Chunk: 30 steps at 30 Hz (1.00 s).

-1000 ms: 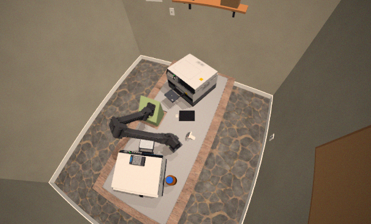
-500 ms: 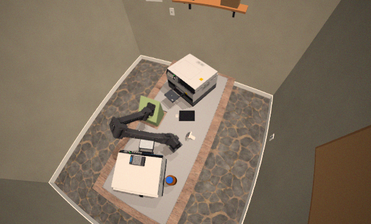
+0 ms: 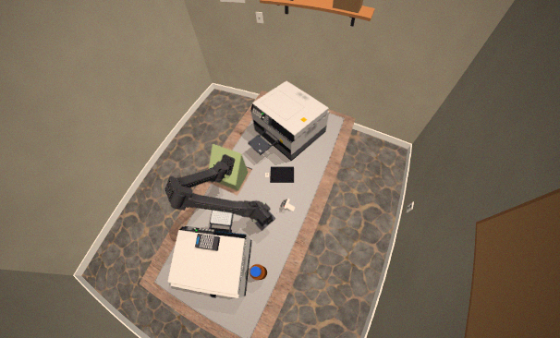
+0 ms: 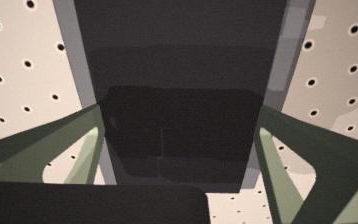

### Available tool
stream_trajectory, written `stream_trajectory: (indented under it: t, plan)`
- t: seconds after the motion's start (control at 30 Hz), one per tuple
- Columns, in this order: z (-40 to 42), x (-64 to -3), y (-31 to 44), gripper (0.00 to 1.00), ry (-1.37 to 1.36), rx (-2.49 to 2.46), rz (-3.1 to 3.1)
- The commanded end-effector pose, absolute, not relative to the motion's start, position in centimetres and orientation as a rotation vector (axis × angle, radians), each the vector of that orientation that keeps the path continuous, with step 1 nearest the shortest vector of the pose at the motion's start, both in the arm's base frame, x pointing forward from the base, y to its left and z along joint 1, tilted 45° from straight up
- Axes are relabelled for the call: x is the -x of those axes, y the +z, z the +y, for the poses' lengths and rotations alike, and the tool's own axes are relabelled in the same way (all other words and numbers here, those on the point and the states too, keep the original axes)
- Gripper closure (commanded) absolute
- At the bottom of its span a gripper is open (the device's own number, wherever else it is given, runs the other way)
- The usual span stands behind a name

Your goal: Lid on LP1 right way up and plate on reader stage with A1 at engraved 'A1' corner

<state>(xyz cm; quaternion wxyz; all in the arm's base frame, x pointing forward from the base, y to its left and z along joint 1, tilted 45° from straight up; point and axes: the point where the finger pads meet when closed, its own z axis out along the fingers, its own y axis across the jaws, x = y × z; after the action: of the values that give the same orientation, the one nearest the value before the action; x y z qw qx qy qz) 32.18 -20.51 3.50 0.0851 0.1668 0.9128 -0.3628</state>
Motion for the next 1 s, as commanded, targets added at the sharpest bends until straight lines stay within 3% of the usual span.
stream_trajectory:
  t: [0.0, 0.97]
  plan:
    - [-20.66, -32.15, 3.4, 0.15, -1.08, -0.493, 2.722]
    - [-21.4, -32.24, 3.05, 0.15, -1.083, -0.506, 2.718]
